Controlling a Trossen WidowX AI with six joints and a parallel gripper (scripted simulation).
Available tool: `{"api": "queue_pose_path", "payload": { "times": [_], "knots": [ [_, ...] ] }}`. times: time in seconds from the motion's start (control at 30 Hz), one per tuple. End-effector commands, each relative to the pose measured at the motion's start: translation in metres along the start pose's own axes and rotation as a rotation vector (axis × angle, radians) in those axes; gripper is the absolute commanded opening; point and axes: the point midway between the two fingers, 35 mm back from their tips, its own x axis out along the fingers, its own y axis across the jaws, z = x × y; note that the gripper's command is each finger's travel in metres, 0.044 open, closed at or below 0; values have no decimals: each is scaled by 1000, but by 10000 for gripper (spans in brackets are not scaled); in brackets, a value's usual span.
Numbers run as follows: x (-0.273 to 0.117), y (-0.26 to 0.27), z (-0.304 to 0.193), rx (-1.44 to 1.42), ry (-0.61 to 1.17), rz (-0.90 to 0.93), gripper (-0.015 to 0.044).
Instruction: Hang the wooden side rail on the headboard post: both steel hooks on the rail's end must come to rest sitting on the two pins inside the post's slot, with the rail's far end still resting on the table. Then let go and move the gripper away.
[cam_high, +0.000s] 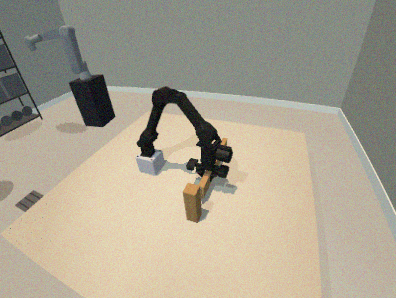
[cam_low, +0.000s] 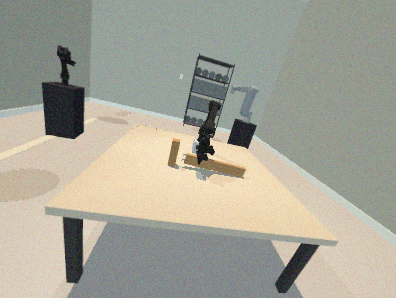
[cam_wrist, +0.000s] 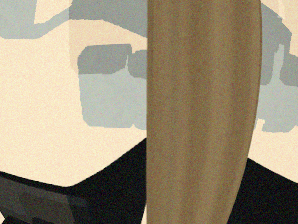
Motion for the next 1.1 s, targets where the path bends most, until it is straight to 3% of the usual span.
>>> {"api": "queue_pose_path", "payload": {
  "times": [0.0, 1.07],
  "knots": [
    [-4, -5, -3, 1, 3, -13, 0],
    [0, -1, -6, 1, 4, -13, 0]
  ]
}}
